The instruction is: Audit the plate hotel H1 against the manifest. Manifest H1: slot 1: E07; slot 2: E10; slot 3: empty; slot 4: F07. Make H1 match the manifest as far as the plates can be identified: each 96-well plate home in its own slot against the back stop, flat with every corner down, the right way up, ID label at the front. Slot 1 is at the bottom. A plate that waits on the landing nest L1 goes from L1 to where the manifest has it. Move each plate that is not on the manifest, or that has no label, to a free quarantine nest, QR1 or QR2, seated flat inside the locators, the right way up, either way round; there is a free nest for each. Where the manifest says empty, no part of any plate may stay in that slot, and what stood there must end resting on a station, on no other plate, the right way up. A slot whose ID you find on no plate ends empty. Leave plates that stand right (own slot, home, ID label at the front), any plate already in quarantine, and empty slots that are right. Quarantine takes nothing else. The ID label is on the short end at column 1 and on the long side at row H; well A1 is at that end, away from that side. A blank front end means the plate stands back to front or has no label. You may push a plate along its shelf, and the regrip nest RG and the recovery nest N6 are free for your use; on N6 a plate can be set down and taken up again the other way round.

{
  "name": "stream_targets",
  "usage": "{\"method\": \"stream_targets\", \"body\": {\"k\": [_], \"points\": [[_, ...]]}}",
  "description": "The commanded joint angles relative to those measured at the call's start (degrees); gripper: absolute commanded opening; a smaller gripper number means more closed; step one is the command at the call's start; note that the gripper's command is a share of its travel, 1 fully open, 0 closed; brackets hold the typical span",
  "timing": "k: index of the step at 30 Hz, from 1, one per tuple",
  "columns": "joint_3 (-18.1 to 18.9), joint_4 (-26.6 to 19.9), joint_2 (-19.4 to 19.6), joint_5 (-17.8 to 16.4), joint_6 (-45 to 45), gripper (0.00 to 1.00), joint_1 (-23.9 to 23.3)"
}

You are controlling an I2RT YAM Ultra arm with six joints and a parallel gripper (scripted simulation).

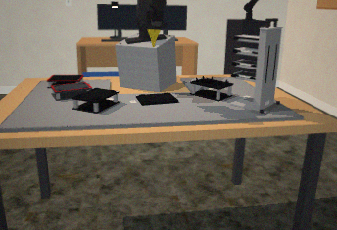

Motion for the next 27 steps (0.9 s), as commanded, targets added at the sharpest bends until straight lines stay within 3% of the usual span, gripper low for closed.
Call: {"method": "stream_targets", "body": {"k": [1,5,6,8,16,17,18,27], "points": [[2.21,-0.97,0.9,0.56,3.04,0.0,2.38],[2.55,-1.02,1.34,0.73,4.37,0.0,3.71],[3.01,-1.19,-0.33,0.85,5.19,0.0,4.53],[3.4,-0.6,2.23,1.02,6.51,0.0,5.85],[5.34,-1.41,4.47,1.64,11.59,0.0,10.94],[4.69,0.82,1.95,1.65,11.51,0.0,11.55],[1.6,1.68,1.51,1.67,11.44,0.0,12.17],[-2.84,7.96,-1.33,1.92,10.64,0.0,16.5]]}}
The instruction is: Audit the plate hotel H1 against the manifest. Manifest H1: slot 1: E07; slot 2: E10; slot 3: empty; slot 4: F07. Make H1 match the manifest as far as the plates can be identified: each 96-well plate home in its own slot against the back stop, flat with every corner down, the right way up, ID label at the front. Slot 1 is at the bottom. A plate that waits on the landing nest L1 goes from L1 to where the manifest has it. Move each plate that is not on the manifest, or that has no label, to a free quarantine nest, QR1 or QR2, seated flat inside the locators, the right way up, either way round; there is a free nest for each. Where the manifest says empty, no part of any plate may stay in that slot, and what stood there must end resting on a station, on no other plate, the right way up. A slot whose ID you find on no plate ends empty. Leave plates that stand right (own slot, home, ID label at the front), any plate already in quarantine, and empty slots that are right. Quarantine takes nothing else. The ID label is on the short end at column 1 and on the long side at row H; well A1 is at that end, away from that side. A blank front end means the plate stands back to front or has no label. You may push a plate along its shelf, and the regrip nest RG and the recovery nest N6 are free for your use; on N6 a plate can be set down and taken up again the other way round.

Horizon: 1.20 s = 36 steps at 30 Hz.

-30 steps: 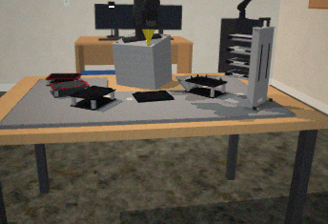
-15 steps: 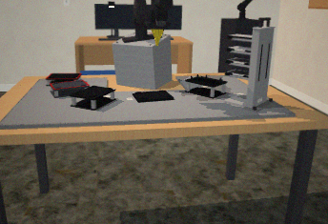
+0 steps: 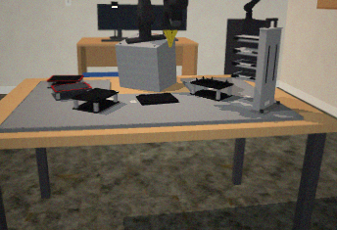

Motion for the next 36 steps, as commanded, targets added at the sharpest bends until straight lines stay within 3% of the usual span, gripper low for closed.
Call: {"method": "stream_targets", "body": {"k": [1,18,36], "points": [[-1.89,4.6,-2.94,0.47,-0.09,0.0,2.34],[-10.33,19.24,-6.68,2.12,-2.23,0.0,11.49],[-22.71,36.16,-14.02,-2.35,-15.04,0.0,8.44]]}}
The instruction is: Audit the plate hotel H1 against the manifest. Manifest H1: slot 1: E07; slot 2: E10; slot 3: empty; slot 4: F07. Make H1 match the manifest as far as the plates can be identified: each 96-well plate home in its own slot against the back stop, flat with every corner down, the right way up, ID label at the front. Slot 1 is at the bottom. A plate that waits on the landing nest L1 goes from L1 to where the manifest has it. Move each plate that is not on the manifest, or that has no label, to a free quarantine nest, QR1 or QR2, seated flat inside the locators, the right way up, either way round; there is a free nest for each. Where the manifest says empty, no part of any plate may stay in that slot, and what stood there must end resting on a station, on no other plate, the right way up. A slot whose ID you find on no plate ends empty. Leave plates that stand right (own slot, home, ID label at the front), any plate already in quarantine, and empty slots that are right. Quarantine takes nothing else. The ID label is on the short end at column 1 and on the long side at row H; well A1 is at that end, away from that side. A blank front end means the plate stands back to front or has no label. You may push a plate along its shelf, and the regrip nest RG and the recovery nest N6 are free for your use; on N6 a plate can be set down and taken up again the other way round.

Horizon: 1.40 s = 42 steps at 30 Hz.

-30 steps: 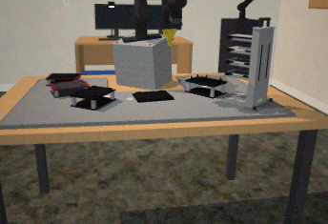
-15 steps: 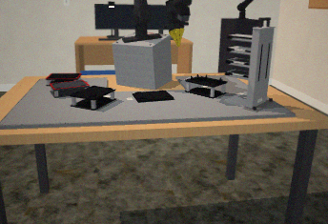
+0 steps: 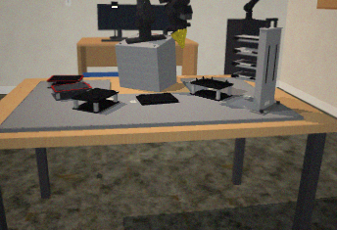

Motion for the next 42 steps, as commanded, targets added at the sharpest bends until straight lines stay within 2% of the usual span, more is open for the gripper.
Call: {"method": "stream_targets", "body": {"k": [1,8,10,23,25,27,30,42], "points": [[-2.3,6.03,-2.67,-1.8,-4.42,0.0,-0.77],[-7.3,13.69,-4.87,-4.98,-10.26,0.0,-2.49],[-7.3,13.69,-4.87,-4.98,-10.26,0.0,-2.49],[-15.32,28.05,-6.36,-13.05,-20.66,0.0,-6.86],[-12.87,28.06,-6.36,-13.06,-20.66,0.0,-6.23],[-12.87,28.06,-6.36,-13.06,-20.66,0.0,-6.23],[-12.94,28.9,-3.67,-10.21,-18.06,0.0,-2.83],[-12.01,31.7,0.08,-1.86,-10.75,0.0,8.26]]}}
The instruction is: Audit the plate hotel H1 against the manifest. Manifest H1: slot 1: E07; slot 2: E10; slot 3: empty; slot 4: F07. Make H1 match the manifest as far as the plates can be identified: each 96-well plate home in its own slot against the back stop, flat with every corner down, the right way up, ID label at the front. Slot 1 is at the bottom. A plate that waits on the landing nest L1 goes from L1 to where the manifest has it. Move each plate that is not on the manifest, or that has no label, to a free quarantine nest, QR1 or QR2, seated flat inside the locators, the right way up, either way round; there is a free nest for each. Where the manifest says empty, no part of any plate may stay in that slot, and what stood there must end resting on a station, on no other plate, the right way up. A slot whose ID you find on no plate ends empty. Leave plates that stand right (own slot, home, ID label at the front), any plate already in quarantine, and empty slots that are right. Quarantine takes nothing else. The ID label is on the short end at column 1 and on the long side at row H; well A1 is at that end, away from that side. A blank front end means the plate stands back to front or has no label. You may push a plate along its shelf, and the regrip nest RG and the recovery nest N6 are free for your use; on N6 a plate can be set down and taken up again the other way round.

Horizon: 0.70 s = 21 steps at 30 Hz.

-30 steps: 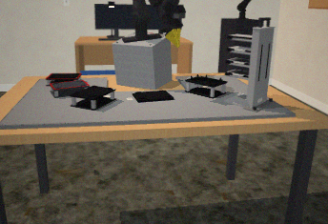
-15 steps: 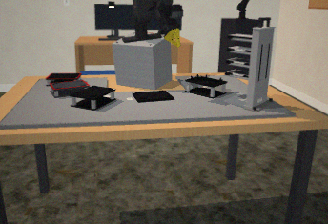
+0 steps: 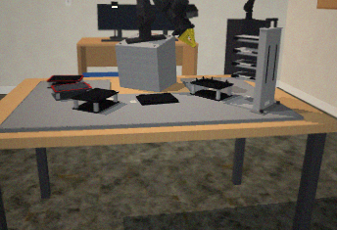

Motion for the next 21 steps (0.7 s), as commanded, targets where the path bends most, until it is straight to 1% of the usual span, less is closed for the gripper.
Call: {"method": "stream_targets", "body": {"k": [1,2,3,4,6,17,19,20,21], "points": [[2.2,2.19,0.88,2.71,2.82,0.0,1.96],[2.2,2.19,0.88,2.71,2.82,0.0,1.96],[2.36,2.38,-0.19,3.37,3.4,0.0,2.84],[2.53,2.55,1.68,4.02,3.98,0.0,3.71],[2.92,2.88,2.52,5.3,5.12,0.0,5.42],[4.46,3.9,6.24,12.3,11.54,0.0,14.84],[4.46,3.9,6.24,12.3,11.54,0.0,14.84],[4.67,3.94,5.14,12.88,12.1,0.0,15.63],[4.89,3.97,7.03,13.47,12.66,0.0,16.44]]}}
